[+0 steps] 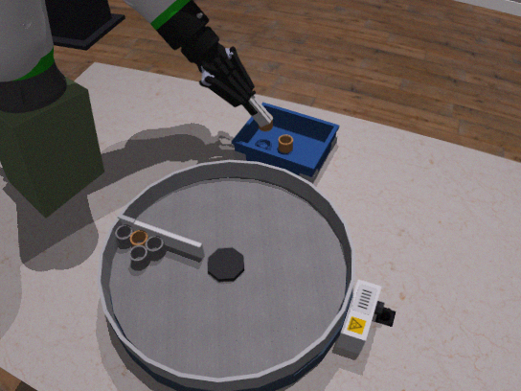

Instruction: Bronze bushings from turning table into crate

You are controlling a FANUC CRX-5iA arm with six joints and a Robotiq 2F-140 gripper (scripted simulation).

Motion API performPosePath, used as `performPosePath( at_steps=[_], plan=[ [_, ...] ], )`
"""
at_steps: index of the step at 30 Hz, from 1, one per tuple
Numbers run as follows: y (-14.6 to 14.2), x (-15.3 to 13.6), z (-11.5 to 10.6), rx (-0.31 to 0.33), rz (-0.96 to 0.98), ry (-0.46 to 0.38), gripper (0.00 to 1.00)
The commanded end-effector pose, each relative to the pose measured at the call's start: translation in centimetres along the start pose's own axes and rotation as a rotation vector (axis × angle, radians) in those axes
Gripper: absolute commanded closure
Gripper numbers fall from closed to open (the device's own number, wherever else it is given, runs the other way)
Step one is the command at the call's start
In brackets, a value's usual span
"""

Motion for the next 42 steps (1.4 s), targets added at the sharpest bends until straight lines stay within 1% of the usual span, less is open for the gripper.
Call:
performPosePath(
  at_steps=[1, 10, 21, 42],
  plan=[
    [-0.1, -0.4, 0.5, 0.000, 0.000, 0.001, 1.00],
    [-0.2, -1.4, 1.7, 0.000, 0.000, 0.001, 1.00],
    [-0.3, -2.1, 2.6, 0.000, 0.000, 0.001, 1.00],
    [-0.4, -2.2, 2.8, 0.000, 0.000, 0.001, 1.00]
  ],
)
Point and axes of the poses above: the point where the finger pads meet when closed, its own z axis out along the fingers, its own y axis across the jaws, x = y × z, the point moved 5 cm from there along -z, back along the fingers, and after that the axes turned 10 degrees about -z, right-handed, at the moved point
